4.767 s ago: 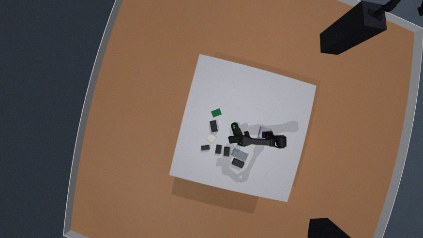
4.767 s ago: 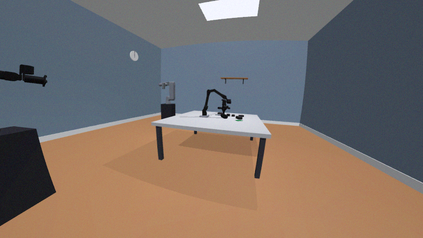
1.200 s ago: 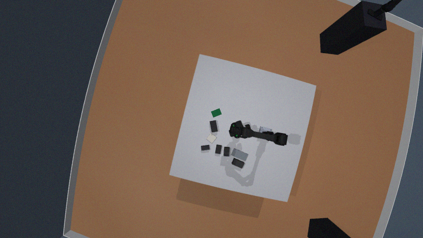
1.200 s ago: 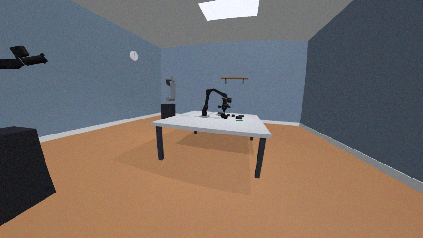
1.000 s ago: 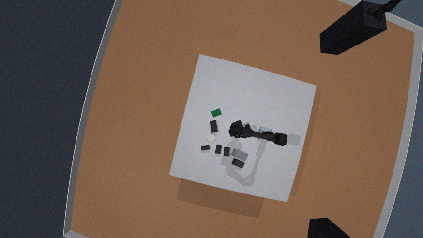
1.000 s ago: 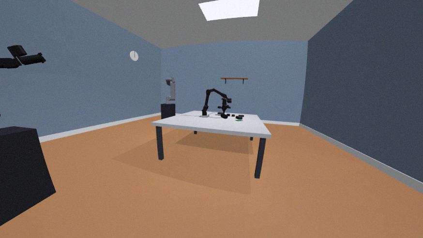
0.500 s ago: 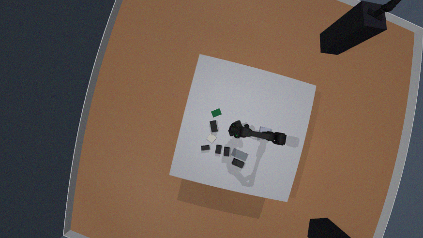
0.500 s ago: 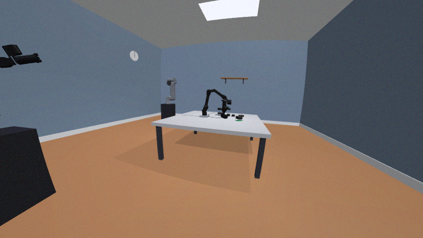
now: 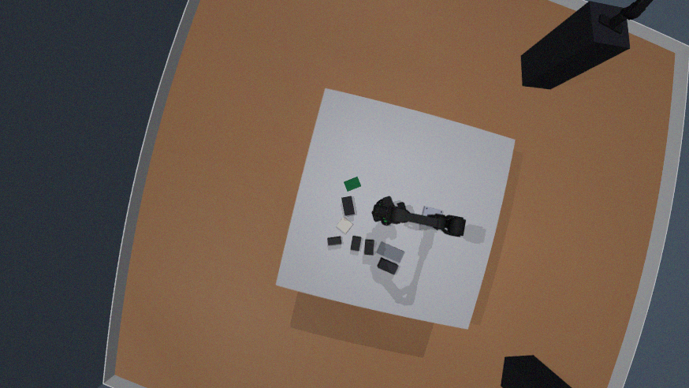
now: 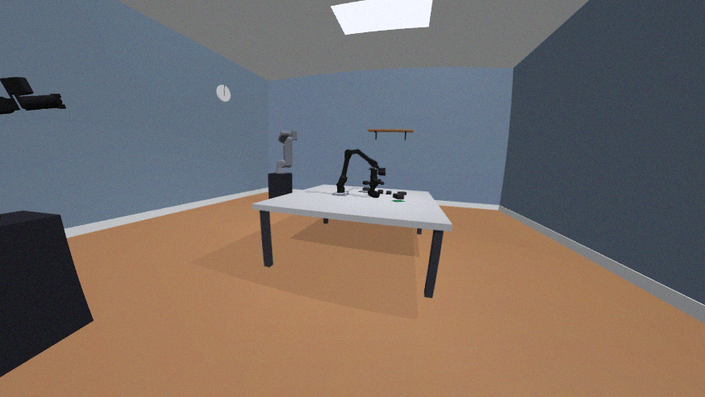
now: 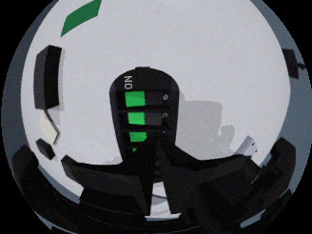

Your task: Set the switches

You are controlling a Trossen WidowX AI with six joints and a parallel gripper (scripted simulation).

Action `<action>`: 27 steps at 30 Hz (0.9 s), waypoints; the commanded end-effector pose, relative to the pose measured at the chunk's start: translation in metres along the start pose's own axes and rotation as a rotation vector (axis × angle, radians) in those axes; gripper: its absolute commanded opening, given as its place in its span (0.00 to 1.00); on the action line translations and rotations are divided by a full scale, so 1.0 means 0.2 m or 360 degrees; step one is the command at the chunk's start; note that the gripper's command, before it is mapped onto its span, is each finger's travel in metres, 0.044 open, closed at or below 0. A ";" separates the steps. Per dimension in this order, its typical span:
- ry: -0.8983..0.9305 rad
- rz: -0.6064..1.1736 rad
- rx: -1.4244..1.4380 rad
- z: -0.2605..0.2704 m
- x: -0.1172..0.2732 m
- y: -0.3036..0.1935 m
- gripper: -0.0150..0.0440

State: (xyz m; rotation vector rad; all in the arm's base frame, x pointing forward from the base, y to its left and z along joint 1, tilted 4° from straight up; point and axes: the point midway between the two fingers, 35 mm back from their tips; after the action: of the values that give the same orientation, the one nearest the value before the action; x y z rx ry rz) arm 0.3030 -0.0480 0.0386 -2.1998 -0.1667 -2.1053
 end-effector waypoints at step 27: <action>0.0004 -0.0009 0.0004 0.14 0.18 0.18 0.25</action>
State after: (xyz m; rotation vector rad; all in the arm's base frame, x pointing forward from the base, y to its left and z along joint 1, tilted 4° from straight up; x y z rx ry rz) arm 0.3378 -0.0776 0.0790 -2.1942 -0.1677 -2.1161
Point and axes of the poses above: the point midway between the two fingers, 35 mm back from their tips, its own x axis back along the fingers, its own z axis across the jaws, y = z × x, and after that the axes turned 11 degrees about -x, right-handed
